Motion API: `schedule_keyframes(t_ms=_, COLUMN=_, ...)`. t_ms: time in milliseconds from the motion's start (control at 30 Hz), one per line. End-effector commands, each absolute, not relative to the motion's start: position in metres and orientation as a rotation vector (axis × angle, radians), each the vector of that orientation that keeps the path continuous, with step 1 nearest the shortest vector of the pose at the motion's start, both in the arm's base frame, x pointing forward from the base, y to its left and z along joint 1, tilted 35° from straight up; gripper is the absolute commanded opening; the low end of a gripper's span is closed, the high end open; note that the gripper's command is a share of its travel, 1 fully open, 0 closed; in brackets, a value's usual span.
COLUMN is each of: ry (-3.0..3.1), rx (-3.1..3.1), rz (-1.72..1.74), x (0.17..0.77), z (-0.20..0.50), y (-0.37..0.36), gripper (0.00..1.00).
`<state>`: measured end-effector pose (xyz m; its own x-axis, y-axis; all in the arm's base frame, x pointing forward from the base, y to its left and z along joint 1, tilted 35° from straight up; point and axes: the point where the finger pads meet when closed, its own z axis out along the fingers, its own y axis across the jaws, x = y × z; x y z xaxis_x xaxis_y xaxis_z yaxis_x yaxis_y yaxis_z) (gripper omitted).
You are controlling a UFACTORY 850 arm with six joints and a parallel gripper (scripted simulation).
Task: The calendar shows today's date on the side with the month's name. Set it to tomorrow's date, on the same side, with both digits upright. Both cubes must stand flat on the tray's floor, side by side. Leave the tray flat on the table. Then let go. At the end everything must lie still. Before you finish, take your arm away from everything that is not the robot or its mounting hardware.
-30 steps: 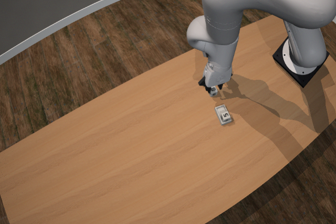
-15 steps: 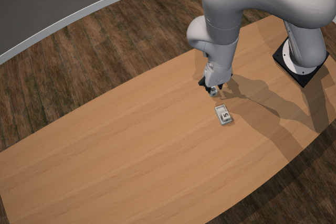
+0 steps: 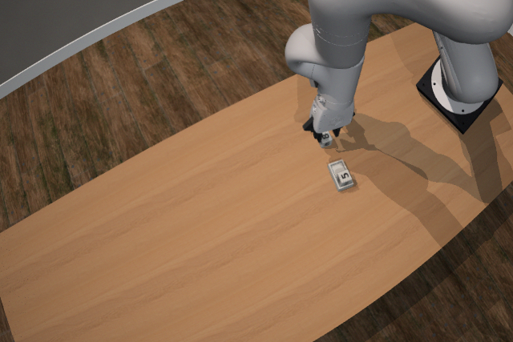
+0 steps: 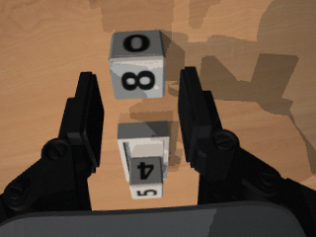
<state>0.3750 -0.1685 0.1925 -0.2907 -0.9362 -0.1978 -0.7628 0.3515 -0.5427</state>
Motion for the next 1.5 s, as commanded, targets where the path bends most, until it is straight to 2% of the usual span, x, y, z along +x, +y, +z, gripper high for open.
schedule_keyframes(t_ms=0, ry=2.137, rx=-1.477, rz=-0.479, x=0.375, z=0.193, y=-0.169, gripper=0.47)
schedule_keyframes(t_ms=1467, ry=2.137, rx=-1.477, rz=-0.479, x=0.390, z=0.171, y=-0.169, gripper=0.47)
